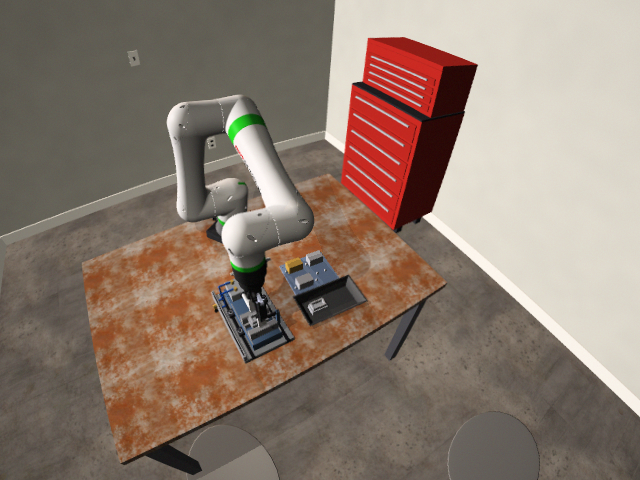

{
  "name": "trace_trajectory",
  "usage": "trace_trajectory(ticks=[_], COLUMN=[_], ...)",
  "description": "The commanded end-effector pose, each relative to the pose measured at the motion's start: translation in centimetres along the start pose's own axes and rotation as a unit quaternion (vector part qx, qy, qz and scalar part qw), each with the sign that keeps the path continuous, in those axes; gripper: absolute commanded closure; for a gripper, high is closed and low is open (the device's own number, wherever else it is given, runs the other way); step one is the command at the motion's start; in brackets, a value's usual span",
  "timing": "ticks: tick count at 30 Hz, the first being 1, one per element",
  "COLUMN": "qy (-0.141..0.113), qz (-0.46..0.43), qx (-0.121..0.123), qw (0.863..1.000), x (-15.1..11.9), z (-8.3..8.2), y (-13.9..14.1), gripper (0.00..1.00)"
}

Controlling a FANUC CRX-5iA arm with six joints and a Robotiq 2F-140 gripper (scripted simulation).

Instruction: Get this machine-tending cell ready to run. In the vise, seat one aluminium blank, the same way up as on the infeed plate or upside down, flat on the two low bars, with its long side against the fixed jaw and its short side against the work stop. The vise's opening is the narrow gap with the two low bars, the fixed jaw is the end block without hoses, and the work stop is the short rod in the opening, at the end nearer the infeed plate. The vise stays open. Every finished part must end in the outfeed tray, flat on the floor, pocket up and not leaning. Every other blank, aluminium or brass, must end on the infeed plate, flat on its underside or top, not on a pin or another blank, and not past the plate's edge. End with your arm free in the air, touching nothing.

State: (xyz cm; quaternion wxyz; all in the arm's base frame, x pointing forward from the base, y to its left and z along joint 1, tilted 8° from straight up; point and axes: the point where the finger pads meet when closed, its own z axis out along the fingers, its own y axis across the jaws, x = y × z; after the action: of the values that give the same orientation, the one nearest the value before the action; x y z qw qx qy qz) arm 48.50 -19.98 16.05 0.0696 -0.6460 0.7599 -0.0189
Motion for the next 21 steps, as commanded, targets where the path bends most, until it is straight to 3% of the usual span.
trace_trajectory(ticks=[1, 18, 19, 21], qy=[0.0, 0.0, 0.0, 0.0], qz=[0.0, 0.0, 0.0, 0.0], qx=[0.0, 0.0, 0.0, 0.0], qw=[1.0, 1.0, 1.0, 1.0], x=[0.01, 0.01, 0.01, 0.01], z=[-0.02, -0.02, -0.02, -0.02], y=[-0.02, -0.02, -0.02, -0.02], gripper=[0.6, 0.6, 1.0, 1.0])
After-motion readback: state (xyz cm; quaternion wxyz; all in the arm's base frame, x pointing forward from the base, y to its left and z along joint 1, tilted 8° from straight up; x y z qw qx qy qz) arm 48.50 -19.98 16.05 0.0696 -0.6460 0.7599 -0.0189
